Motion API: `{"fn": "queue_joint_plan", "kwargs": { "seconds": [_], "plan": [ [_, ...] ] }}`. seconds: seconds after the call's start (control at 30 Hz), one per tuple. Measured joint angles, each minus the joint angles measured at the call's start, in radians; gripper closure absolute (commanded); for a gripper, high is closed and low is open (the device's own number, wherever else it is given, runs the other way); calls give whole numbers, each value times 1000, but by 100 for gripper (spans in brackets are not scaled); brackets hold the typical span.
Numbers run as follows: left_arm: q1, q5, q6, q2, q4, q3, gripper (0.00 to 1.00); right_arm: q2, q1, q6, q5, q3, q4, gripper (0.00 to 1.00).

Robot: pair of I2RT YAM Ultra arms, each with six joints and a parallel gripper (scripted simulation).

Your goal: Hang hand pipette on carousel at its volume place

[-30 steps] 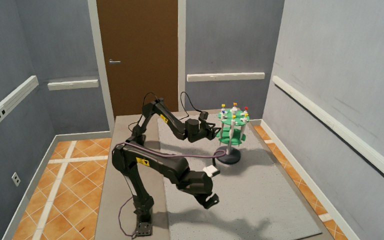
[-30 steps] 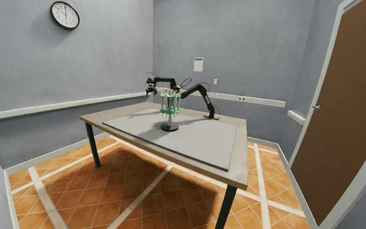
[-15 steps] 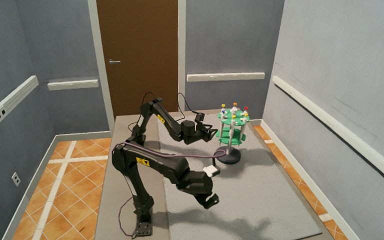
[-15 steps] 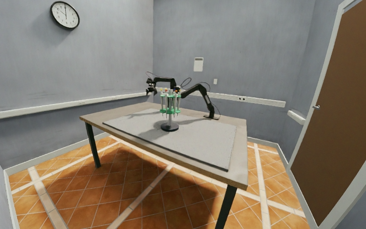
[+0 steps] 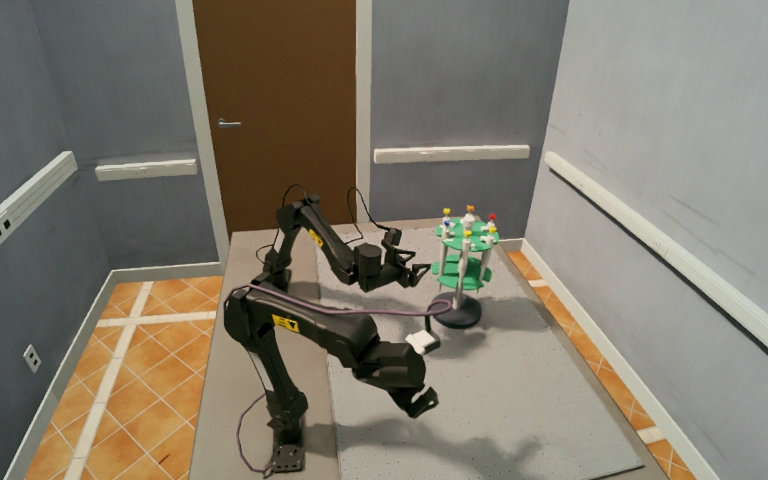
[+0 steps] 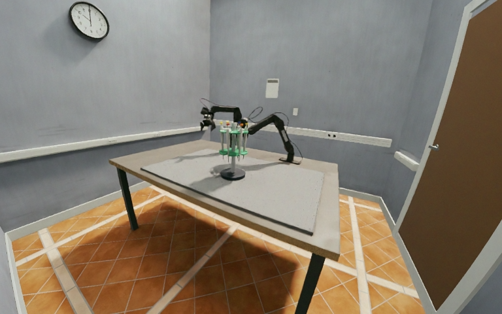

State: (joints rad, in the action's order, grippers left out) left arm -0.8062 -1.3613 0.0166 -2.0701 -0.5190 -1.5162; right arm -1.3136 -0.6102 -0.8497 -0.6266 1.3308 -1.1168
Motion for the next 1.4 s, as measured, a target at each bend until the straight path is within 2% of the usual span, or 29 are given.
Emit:
{"fn": "queue_joint_plan", "kwargs": {
  "seconds": [0.2, 0.4, 0.5, 0.67, 0.93, 1.1, 1.4],
  "plan": [
    [45, 115, 91, 229, 139, 243, 0, 0, 0, 0, 0, 0, 0, 0],
    [133, 321, 183, 511, 352, 353, 0, 0, 0, 0, 0, 0, 0, 0],
    [180, 409, 212, 607, 446, 375, 0, 0, 0, 0, 0, 0, 0, 0],
    [260, 602, 228, 689, 617, 393, 0, 0, 0, 0, 0, 0, 0, 0],
    [509, 954, 155, 826, 862, 404, 0, 0, 0, 0, 0, 0, 0, 0],
    [648, 1145, 77, 851, 990, 397, 0, 0, 0, 0, 0, 0, 0, 0],
    [978, 1510, -180, 852, 1228, 287, 0, 0, 0, 0, 0, 0, 0, 0]
  ]
}}
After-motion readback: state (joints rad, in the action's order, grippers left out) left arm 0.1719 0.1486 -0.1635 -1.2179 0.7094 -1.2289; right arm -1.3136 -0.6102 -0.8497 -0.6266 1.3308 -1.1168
